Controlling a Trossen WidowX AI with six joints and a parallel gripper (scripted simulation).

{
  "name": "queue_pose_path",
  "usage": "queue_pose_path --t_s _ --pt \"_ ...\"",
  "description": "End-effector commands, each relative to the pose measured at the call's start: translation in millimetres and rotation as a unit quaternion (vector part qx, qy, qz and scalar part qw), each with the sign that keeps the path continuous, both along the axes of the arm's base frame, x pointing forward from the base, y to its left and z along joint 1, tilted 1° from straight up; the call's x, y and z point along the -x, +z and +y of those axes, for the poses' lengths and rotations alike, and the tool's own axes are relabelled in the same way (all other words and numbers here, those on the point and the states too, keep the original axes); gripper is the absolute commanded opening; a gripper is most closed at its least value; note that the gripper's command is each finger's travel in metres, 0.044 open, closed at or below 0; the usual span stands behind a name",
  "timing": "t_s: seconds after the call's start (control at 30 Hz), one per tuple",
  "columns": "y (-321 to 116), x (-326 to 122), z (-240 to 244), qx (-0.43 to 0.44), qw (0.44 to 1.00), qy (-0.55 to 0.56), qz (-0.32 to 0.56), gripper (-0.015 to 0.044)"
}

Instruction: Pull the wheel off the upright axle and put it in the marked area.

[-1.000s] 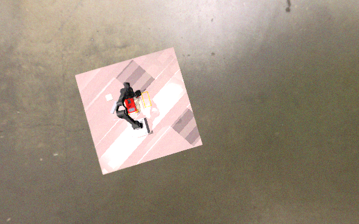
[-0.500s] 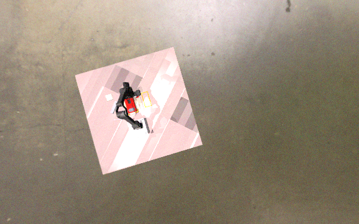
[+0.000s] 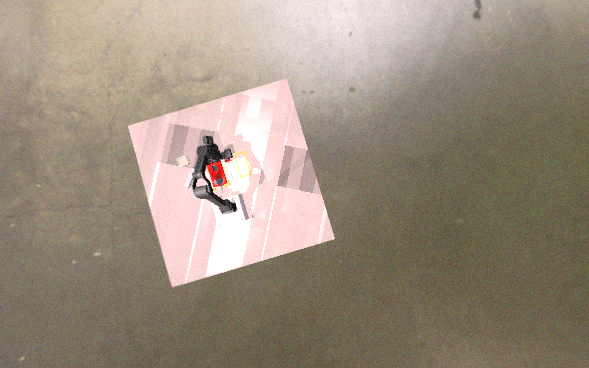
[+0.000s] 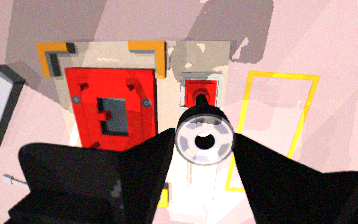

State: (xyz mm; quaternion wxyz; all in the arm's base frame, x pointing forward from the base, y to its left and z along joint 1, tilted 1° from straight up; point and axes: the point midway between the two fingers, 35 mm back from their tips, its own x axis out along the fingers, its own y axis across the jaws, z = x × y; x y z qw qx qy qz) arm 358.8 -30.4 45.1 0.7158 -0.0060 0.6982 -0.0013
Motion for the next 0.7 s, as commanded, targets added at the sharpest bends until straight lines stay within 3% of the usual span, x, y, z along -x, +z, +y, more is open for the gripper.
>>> queue_pose_path --t_s 0.0,0.67 --pt "15 0 0 0.001 1.000 0.001 -0.010 0.0000" --pt "11 28 -60 0.005 1.000 0.003 -0.003 0.0000"
